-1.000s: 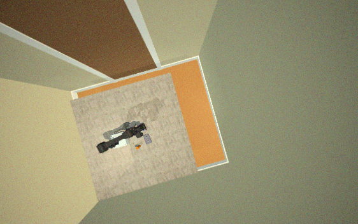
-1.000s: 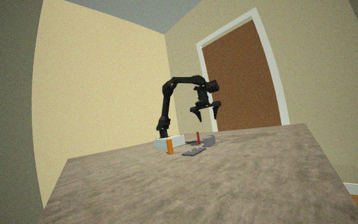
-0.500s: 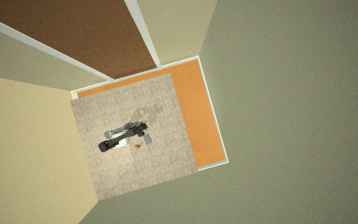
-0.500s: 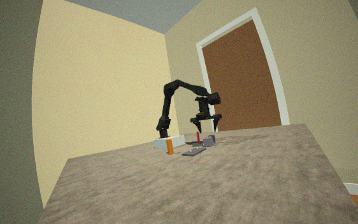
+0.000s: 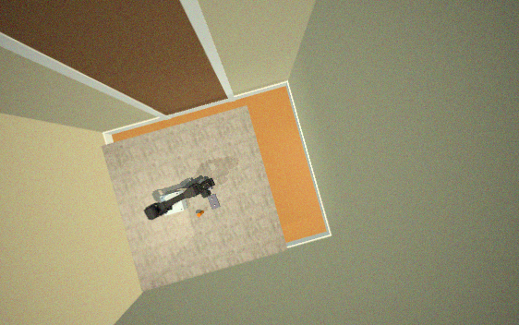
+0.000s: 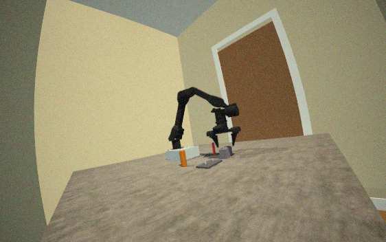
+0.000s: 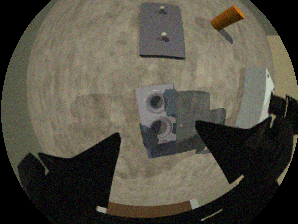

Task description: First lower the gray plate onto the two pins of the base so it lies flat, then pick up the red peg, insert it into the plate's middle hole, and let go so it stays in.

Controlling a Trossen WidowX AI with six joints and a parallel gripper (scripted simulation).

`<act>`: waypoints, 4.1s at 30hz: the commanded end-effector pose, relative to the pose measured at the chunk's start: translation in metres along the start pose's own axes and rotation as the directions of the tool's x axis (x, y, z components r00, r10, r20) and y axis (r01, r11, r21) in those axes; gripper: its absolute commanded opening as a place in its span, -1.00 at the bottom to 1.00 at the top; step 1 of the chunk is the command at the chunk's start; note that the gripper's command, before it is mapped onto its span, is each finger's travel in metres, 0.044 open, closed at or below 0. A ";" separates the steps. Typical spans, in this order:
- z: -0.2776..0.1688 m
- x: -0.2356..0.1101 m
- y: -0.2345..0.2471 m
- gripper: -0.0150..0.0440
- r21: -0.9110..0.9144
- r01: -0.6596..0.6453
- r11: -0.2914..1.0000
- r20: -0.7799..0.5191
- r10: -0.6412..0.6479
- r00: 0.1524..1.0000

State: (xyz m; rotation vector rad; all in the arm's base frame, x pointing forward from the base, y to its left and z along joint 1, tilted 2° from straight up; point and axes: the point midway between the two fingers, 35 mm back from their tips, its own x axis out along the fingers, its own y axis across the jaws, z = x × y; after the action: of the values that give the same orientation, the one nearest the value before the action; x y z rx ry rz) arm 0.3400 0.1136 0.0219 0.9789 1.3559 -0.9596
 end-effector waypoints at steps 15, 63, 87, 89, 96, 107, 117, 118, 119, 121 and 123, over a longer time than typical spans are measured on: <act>0.001 0.030 -0.001 1.00 -0.005 0.004 1.000 0.003 -0.004 1.000; 0.003 0.003 0.005 -0.49 -0.005 0.003 1.000 0.003 -0.003 1.000; 0.007 -0.074 0.002 -0.49 -0.005 0.003 1.000 0.004 -0.003 1.000; 0.007 -0.080 0.001 -0.49 -0.004 0.003 1.000 0.004 -0.003 1.000; 0.009 -0.088 0.000 -0.49 -0.003 0.003 1.000 0.004 -0.003 1.000; 0.040 -0.071 0.000 -0.49 0.027 0.002 1.000 0.006 -0.003 1.000; 0.069 -0.055 -0.003 -0.49 0.052 0.002 0.999 0.009 -0.003 1.000; 0.072 -0.054 -0.004 -0.49 0.055 0.002 0.999 0.009 -0.003 1.000; 0.075 -0.052 -0.004 -0.49 0.057 0.002 0.998 0.009 -0.003 1.000; 0.080 -0.049 -0.005 -0.49 0.062 0.002 0.998 0.010 -0.003 1.000; 0.086 -0.046 -0.007 -0.49 0.067 0.002 0.998 0.010 -0.003 1.000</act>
State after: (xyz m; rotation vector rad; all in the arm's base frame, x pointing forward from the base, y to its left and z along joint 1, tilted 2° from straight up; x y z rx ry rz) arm 0.3609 0.0388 0.0726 1.0231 1.3261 -1.0110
